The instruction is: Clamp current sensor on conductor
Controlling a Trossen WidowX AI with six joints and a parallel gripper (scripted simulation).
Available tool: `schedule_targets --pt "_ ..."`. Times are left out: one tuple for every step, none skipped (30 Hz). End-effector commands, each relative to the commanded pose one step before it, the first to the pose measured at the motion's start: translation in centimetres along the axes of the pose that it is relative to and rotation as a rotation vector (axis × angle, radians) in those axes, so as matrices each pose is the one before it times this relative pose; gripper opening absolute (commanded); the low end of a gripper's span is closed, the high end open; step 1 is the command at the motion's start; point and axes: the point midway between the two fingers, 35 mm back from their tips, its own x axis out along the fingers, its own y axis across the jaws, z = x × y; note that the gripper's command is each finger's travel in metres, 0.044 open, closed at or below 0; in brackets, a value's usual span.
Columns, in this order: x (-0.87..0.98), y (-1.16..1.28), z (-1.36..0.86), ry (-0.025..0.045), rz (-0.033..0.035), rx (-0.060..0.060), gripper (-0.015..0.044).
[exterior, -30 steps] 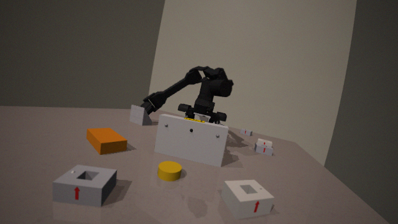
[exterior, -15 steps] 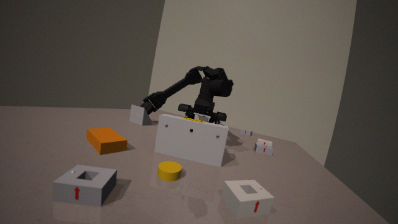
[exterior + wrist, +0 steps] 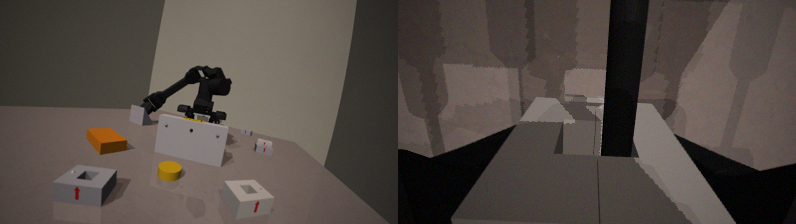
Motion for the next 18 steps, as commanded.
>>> schedule_targets --pt "-0.042 0.114 0.02 -0.00383 -0.00296 -0.0072 0.0" --pt "0.0 0.0 0.0 0.0 0.0 0.0 0.0" --pt "0.0 0.0 0.0 0.0 0.0 0.0 0.0" --pt "0.0 0.0 0.0 0.0 0.0 0.0 0.0" --pt "0.002 -0.022 0.0 0.00011 0.00005 0.0002 0.0" --pt "0.003 -0.046 -0.001 0.00023 0.00009 0.0005 0.0" --pt "0.004 -0.06 -0.001 0.0003 0.00012 0.0006 0.0" --pt "0.006 -0.078 -0.002 0.00039 0.00016 0.0008 0.0" --pt "0.008 -0.101 -0.002 0.0005 0.00021 0.001 0.0" --pt "0.008 -0.1 -0.002 0.0005 0.00021 0.001 0.0" --pt "0.008 -0.105 -0.003 0.00052 0.00022 0.0011 0.0" --pt "0.008 -0.097 -0.003 0.00049 0.00021 0.001 0.0" --pt "0.005 -0.063 -0.002 0.00032 0.00013 0.0006 0.0" --pt "0.002 -0.022 -0.001 0.00011 0.00005 0.0002 0.0" --pt "0.0 0.0 0.0 0.0 0.0 0.0 0.0" --pt "0.0 0.0 0.0 0.0 0.0 0.0 0.0" --pt "0.0 0.0 0.0 0.0 0.0 0.0 0.0" --pt "0.0 0.0 0.0 0.0 0.0 0.0 0.0"
